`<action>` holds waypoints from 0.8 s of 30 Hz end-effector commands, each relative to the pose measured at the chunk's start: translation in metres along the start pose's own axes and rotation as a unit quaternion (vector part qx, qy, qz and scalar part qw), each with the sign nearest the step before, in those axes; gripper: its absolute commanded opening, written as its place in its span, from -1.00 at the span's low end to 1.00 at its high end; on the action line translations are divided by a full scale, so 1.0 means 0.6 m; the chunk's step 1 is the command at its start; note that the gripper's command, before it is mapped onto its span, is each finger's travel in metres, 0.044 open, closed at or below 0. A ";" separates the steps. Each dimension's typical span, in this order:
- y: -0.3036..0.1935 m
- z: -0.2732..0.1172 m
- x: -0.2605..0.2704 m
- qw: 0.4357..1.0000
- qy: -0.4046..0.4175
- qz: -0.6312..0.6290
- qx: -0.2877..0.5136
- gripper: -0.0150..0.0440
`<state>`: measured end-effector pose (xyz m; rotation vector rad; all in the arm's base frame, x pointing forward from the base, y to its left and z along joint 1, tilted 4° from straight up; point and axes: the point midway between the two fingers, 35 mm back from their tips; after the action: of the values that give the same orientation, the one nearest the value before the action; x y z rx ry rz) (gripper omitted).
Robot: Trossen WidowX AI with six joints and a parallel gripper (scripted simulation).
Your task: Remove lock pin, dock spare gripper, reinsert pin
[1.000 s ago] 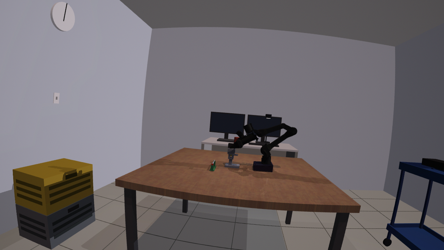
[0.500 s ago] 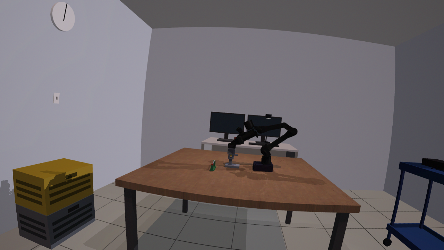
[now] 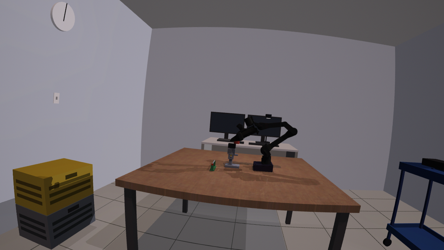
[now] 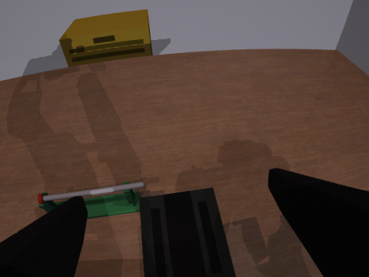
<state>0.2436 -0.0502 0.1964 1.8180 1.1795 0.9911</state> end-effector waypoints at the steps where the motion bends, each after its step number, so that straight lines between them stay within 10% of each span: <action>1: 0.010 -0.006 0.002 1.000 0.000 0.000 0.000 1.00; 19: 0.047 -0.027 0.011 1.000 0.001 0.000 -0.002 1.00; 24: 0.023 -0.027 0.041 0.999 -0.004 0.021 0.032 0.56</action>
<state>0.2413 -0.0419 0.2259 1.8532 1.1755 0.9889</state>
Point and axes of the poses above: the point midway between the two fingers, 35 mm back from their tips, its own z axis out along the fingers, its own x axis across the jaws, y = z × x, and after that the axes turned 14 degrees about z, right-handed
